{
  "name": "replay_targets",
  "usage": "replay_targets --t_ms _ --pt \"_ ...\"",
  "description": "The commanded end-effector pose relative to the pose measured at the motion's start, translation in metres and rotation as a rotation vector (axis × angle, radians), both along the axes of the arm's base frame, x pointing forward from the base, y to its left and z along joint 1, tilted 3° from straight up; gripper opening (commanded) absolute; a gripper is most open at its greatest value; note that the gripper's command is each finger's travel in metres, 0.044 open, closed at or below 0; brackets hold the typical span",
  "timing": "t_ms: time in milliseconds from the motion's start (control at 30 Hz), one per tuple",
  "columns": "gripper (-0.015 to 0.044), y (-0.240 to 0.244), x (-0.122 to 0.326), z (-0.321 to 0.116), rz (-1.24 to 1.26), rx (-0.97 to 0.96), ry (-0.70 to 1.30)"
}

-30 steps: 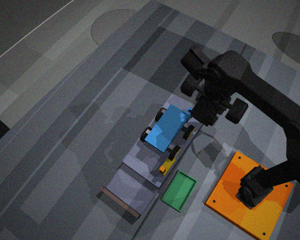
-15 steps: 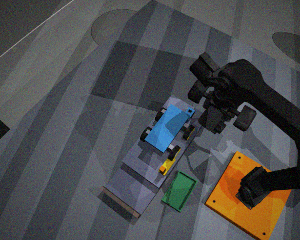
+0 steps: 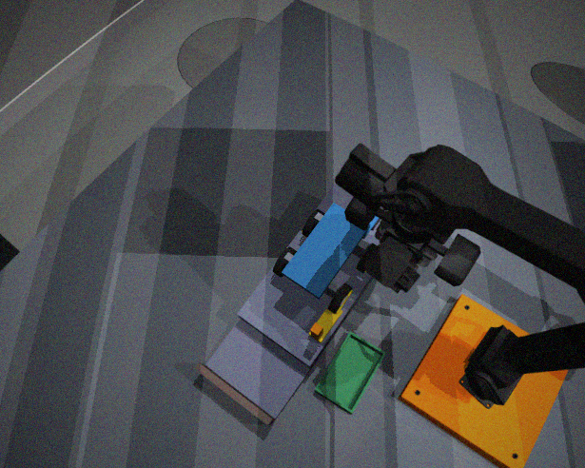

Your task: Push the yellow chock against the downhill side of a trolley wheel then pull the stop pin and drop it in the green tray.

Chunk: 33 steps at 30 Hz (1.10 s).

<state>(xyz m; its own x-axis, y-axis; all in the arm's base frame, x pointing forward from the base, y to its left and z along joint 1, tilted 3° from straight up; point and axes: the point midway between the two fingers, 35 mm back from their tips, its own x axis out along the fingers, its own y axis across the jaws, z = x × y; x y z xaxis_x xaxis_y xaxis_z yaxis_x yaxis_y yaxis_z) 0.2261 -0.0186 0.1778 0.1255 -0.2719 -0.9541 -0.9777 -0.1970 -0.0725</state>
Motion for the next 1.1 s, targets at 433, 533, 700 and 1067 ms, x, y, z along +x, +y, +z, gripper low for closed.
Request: replay_targets --t_ms 433,533,700,1067 --pt "0.0 0.058 -0.011 -0.01 -0.003 0.0 0.002" --pt "0.0 0.068 -0.013 -0.011 -0.003 0.001 0.003" --pt "0.0 0.085 -0.016 -0.014 -0.003 0.002 0.003" --pt "0.0 0.126 -0.026 -0.022 -0.003 0.005 0.004"
